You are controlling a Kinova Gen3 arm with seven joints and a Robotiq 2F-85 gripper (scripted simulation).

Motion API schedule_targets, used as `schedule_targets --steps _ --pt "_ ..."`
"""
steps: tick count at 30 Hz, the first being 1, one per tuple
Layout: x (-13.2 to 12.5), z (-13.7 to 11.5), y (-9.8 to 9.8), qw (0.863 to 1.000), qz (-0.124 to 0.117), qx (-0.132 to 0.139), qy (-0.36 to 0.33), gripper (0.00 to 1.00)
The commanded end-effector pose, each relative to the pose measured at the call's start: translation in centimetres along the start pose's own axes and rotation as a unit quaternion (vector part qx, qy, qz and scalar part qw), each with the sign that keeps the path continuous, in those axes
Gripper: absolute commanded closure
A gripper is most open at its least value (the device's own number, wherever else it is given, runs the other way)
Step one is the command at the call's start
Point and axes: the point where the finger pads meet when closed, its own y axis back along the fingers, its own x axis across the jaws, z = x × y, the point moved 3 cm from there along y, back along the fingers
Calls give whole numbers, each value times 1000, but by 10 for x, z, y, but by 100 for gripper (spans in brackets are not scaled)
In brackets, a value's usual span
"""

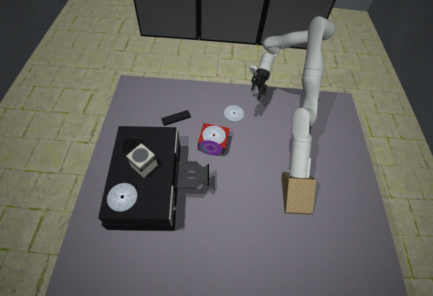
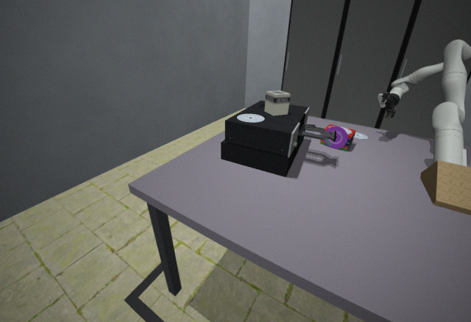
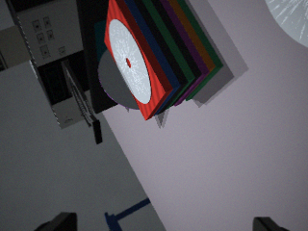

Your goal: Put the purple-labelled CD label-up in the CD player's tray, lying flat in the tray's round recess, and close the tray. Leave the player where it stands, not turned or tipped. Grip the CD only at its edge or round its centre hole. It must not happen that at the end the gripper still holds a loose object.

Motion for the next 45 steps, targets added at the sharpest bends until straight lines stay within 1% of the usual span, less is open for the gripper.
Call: schedule_targets --steps 1,8,10,14,20,25,27,29,34,37,42,44,45 --pt "-1 0 -2 1000 6 0 0 0" --pt "-7 -1 -10 1000 24 2 6 0" --pt "-7 -1 -10 1000 24 2 6 0" --pt "-13 -3 -19 999 43 5 14 0" --pt "-27 -6 -37 996 82 14 31 0" --pt "-40 -10 -55 992 120 20 46 0" --pt "-40 -10 -55 992 120 20 46 0" --pt "-47 -11 -63 989 136 25 55 0" --pt "-59 -15 -84 981 177 27 69 0" --pt "-70 -18 -96 976 201 35 83 0" --pt "-83 -21 -115 965 242 39 98 0" --pt "-83 -21 -115 965 242 39 98 0" --pt "-83 -21 -117 962 252 39 97 0"
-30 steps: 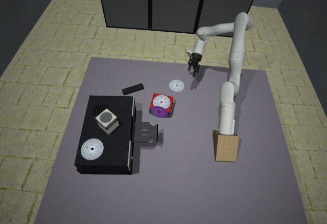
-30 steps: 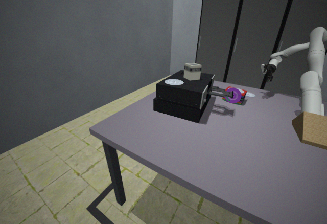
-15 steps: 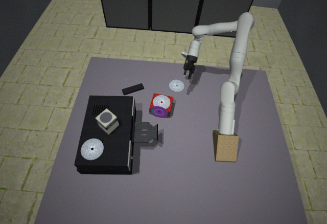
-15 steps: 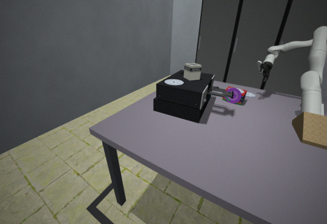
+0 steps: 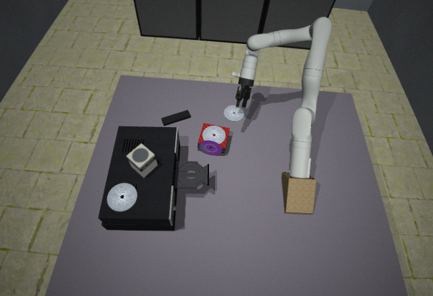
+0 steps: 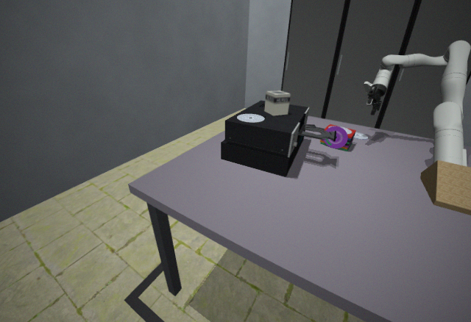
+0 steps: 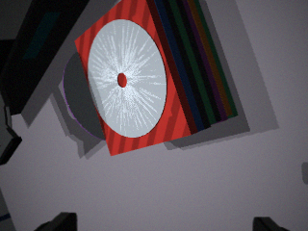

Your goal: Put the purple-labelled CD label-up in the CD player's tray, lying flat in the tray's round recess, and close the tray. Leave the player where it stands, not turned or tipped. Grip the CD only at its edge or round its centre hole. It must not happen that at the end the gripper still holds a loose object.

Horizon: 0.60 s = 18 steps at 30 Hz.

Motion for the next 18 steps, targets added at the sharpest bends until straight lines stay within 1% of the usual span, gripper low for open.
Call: schedule_targets --steps 1,3,6,10,11,13,16,18 --pt "-12 -2 -10 1000 27 -5 6 0" --pt "-23 -6 -14 999 39 4 15 0" --pt "-31 -9 -21 998 67 2 21 0" --pt "-48 -14 -30 995 97 12 34 0" --pt "-48 -14 -30 995 97 12 34 0" --pt "-57 -16 -35 993 112 17 40 0" --pt "-57 -16 -35 993 112 17 40 0" --pt "-66 -19 -41 990 132 16 49 0"
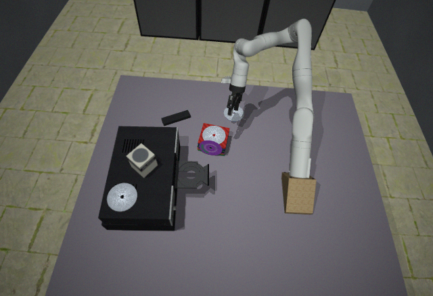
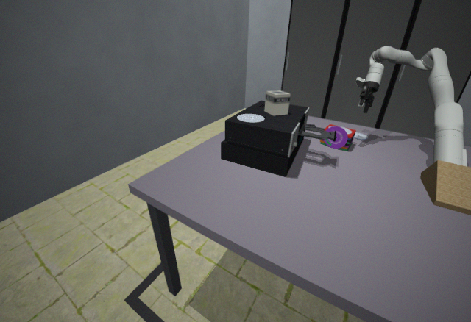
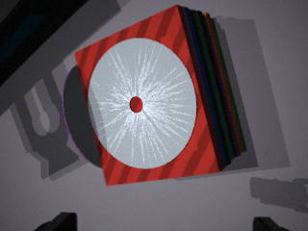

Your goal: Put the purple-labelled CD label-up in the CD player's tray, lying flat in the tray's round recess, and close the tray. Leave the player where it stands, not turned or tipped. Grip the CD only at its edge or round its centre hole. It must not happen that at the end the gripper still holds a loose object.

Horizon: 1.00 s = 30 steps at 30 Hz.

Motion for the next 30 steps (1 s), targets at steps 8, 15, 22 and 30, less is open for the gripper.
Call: schedule_targets --steps 8,15,22,30 --pt "-45 -9 -16 997 66 3 33 0" --pt "-65 -15 -24 994 102 8 49 0" --pt "-104 -23 -37 982 169 27 76 0" --pt "-142 -30 -52 968 223 33 109 0"
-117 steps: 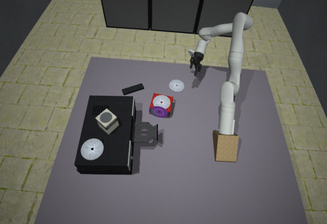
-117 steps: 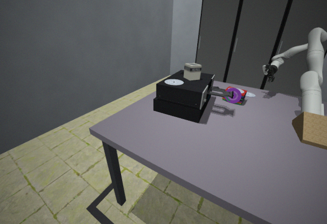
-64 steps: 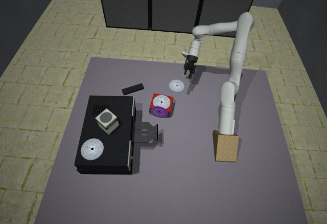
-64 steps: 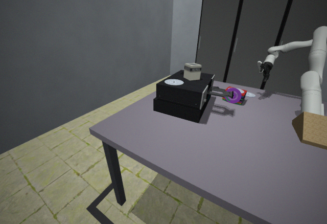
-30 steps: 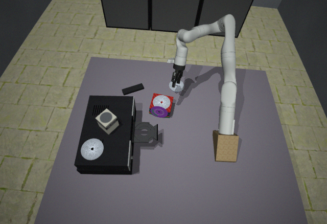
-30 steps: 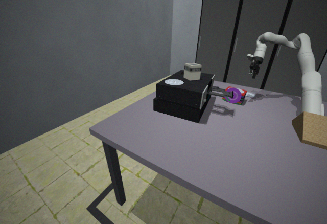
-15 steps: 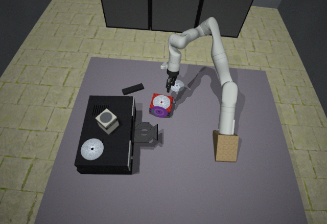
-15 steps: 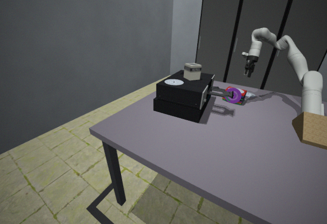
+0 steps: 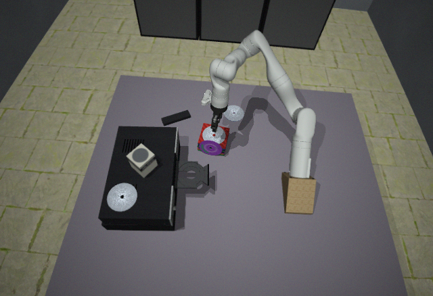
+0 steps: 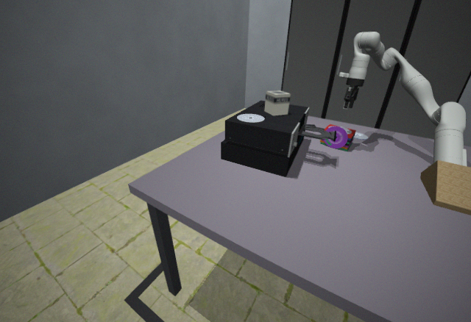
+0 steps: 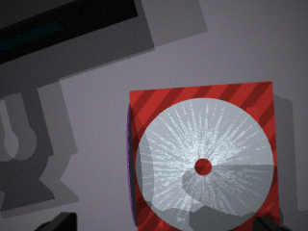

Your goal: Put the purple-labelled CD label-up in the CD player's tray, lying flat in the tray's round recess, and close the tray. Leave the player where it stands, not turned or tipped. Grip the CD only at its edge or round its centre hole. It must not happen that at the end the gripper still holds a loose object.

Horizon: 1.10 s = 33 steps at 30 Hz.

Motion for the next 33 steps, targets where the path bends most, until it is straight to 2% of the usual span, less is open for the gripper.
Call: schedule_targets --steps 1,11,33 --pt "-27 -2 -1 1000 13 -2 21 0" --pt "-44 -10 -1 998 44 0 35 0" --pt "-44 -11 -1 998 48 2 37 0"
